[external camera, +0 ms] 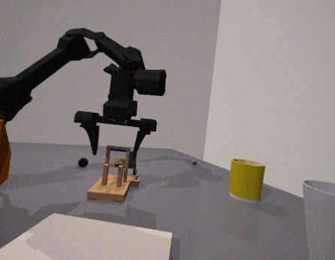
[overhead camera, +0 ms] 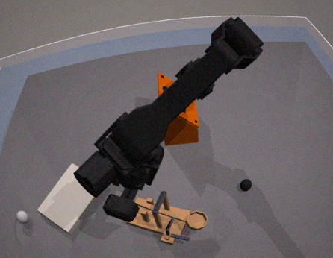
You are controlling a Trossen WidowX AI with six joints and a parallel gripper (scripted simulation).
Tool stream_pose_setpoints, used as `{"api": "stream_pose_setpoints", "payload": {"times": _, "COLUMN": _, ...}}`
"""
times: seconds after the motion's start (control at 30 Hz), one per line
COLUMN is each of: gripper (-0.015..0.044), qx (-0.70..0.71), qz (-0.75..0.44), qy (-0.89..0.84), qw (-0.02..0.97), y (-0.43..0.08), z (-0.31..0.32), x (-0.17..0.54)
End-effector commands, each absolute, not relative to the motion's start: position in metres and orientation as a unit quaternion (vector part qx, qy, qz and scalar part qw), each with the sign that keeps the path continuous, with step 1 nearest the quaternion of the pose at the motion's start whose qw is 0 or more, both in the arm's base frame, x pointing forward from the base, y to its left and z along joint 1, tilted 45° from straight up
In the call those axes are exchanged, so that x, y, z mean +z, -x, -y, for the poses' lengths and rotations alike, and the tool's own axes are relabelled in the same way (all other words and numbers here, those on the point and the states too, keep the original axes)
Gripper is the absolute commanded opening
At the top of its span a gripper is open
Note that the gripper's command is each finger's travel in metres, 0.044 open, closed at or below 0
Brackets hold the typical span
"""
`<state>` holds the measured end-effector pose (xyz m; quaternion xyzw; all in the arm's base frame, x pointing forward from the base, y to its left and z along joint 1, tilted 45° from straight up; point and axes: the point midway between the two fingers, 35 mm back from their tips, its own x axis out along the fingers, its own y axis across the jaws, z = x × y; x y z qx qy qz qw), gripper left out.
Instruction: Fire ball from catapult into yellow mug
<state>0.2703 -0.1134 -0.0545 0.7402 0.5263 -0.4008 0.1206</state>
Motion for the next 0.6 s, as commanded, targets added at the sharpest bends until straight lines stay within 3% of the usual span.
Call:
{"api": "stream_pose_setpoints", "payload": {"times": 0.0, "gripper": 0.044, "qx": -0.4, "qz": -0.525, "qy": -0.742, "qw": 0.115, "y": -0.27, "z": 0.109, "x": -0.061}}
{"api": "stream_pose_setpoints", "payload": {"times": 0.57, "gripper": 0.044, "qx": -0.4, "qz": -0.525, "qy": -0.742, "qw": 0.115, "y": -0.275, "z": 0.09, "x": -0.08}}
